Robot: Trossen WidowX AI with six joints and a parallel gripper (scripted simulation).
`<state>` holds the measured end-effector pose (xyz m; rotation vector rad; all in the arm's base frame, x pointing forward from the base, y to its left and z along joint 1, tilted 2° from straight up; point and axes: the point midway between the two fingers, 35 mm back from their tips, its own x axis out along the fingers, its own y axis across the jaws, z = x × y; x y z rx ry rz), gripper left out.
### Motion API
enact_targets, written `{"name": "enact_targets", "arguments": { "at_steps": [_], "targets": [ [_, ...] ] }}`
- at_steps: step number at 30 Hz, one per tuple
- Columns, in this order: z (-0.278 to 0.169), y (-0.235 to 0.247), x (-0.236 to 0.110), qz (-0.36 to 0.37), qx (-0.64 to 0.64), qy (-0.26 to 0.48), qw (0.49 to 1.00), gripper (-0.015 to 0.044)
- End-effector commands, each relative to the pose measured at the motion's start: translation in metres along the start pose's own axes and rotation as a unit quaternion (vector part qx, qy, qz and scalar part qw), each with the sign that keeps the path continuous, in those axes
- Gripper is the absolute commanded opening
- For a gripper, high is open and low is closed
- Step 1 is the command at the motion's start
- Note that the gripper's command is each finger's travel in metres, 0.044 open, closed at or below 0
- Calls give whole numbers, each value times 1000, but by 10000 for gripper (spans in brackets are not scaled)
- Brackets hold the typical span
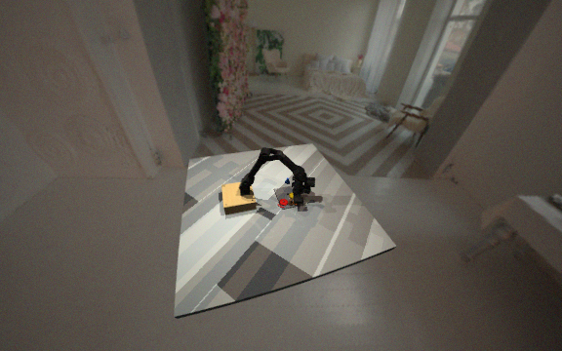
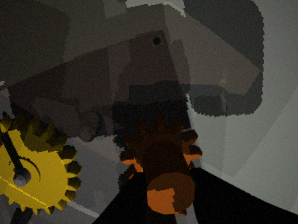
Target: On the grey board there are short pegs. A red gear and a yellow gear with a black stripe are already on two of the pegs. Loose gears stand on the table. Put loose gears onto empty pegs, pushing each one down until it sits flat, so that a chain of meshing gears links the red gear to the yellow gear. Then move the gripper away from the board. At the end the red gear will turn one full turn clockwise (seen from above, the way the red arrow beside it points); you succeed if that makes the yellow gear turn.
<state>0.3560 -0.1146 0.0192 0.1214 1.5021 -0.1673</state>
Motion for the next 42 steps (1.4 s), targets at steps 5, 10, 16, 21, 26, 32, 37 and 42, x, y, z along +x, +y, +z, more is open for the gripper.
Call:
{"name": "enact_targets", "arguments": {
  "at_steps": [5,10,16,21,26,32,37,42],
  "targets": [
    [0,1,2,1,-81,-1,997,0],
    [0,1,3,1,-145,-1,989,0],
    [0,0,4,1,-221,-1,975,0],
    [1,0,6,1,-214,-1,977,0],
    [1,1,6,1,-184,-1,983,52],
    [0,1,3,1,-131,-1,991,140],
    [1,1,-21,1,-116,-1,993,140],
    [0,1,-43,1,-101,-1,995,140]
  ]
}}
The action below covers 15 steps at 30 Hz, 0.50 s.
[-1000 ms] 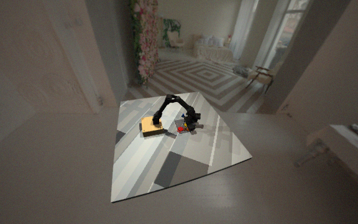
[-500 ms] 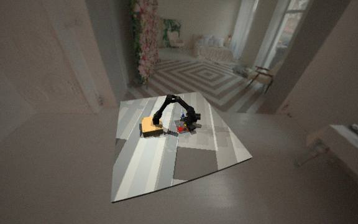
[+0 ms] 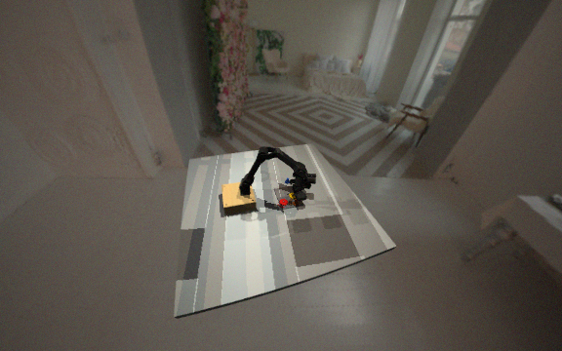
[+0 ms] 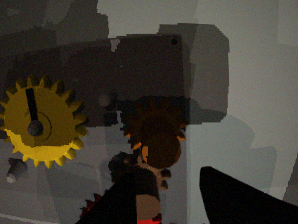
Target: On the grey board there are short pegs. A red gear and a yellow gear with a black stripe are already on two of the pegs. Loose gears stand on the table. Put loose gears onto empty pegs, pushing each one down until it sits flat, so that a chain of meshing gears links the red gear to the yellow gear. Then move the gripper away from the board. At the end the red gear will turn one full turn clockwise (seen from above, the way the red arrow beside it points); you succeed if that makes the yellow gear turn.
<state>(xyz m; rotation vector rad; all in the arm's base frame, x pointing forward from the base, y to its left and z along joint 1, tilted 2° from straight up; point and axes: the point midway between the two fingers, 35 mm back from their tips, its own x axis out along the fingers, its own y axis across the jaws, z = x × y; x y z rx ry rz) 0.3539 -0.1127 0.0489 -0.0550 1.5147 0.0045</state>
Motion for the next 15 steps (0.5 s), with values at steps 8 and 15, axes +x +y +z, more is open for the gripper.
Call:
{"name": "enact_targets", "arguments": {
  "at_steps": [8,15],
  "targets": [
    [20,70,-5,10,-61,-13,998,324],
    [19,186,-6,11,-185,-8,983,440]
  ]
}}
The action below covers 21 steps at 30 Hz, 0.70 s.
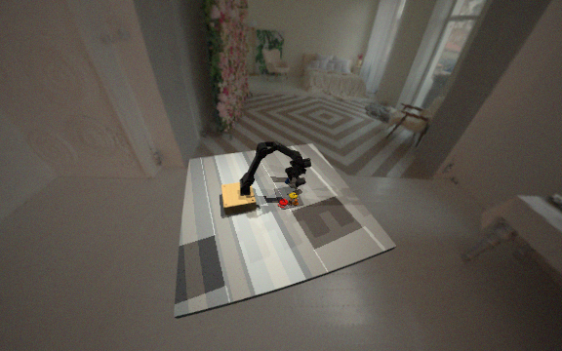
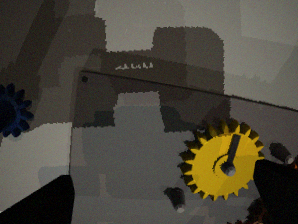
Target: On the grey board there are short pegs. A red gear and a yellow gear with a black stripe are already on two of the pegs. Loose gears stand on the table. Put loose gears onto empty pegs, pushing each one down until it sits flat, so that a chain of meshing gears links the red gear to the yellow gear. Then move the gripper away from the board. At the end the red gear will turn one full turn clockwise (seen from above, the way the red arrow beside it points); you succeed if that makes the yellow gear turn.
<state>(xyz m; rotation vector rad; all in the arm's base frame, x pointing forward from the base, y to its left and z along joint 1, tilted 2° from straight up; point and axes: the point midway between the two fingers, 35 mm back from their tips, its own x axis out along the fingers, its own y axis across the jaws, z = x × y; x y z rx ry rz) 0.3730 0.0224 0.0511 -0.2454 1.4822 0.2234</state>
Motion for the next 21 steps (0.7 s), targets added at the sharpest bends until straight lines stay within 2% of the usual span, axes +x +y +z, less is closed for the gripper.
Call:
{"name": "enact_targets", "arguments": {
  "at_steps": [1,3,5,14,21],
  "targets": [
    [10,69,1,0,-74,6,997,440],
    [13,101,1,0,-109,7,994,440],
    [16,113,1,0,-123,8,992,440],
    [17,113,24,-1,-123,8,992,440],
    [17,113,30,-1,-123,8,992,440]
  ]
}}
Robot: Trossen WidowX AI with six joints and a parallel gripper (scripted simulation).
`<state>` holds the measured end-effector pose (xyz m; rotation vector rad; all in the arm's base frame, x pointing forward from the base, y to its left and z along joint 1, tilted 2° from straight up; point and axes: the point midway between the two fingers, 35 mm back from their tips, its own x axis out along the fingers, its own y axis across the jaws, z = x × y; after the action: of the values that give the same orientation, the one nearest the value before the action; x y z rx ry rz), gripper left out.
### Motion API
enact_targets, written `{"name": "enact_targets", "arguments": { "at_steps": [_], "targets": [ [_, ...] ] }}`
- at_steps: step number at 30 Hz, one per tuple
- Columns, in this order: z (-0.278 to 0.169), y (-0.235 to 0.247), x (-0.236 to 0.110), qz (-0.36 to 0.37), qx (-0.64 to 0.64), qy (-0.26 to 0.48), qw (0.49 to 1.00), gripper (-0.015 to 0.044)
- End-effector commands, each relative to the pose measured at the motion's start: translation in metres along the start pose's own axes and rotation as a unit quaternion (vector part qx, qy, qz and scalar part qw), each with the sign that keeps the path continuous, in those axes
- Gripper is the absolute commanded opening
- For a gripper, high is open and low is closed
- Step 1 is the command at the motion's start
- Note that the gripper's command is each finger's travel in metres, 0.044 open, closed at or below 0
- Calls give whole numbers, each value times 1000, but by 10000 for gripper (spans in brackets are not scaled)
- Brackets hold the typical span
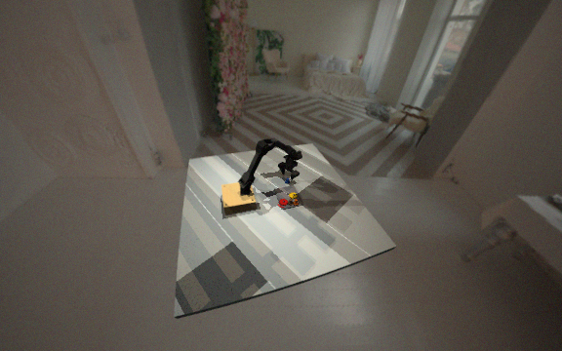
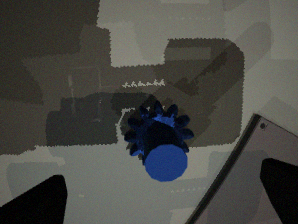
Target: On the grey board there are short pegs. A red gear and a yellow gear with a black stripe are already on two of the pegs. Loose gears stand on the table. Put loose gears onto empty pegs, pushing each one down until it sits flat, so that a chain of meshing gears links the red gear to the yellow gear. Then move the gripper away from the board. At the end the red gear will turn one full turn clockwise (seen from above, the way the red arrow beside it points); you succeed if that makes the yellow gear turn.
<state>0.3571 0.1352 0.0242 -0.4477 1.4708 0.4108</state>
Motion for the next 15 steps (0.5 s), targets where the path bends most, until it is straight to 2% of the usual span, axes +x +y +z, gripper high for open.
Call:
{"name": "enact_targets", "arguments": {
  "at_steps": [1,15],
  "targets": [
    [0,0,6,-2,2,0,1000,440],
    [0,-1,26,-2,2,0,1000,440]
  ]
}}
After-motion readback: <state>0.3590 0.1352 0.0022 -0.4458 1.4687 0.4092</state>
